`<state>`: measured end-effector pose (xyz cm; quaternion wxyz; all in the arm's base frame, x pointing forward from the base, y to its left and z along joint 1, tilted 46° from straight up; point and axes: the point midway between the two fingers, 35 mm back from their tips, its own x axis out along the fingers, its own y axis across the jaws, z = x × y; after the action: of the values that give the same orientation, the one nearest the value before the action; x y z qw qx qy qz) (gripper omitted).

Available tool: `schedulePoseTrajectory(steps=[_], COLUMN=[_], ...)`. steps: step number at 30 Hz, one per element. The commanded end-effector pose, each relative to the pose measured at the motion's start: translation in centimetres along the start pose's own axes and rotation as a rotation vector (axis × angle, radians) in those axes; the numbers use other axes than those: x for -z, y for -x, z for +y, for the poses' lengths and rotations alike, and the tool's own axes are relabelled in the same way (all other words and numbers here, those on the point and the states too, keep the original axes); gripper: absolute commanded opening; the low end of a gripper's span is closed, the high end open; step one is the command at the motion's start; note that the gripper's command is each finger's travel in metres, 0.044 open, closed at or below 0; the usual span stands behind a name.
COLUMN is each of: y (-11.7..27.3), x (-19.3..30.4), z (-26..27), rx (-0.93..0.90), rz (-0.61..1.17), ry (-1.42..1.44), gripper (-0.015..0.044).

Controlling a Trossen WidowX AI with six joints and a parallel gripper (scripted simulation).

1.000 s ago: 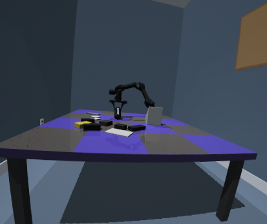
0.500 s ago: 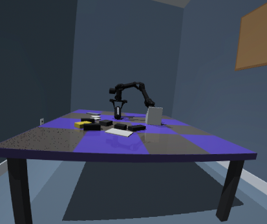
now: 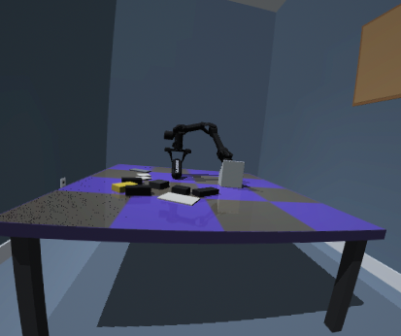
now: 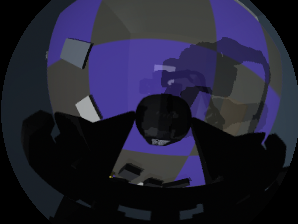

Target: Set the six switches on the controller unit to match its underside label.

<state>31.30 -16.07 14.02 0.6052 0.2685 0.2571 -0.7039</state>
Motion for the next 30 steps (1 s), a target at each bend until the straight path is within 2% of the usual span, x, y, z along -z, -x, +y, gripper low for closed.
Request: schedulePoseTrajectory(steps=[1,30], y=[0.3,1.4], x=[0.5,2.4], z=[0.2,0.0], rx=[-0.007,-0.007], rz=[0.01,0.011], ry=[-0.003,-0.003], gripper=[0.0335,0.0335])
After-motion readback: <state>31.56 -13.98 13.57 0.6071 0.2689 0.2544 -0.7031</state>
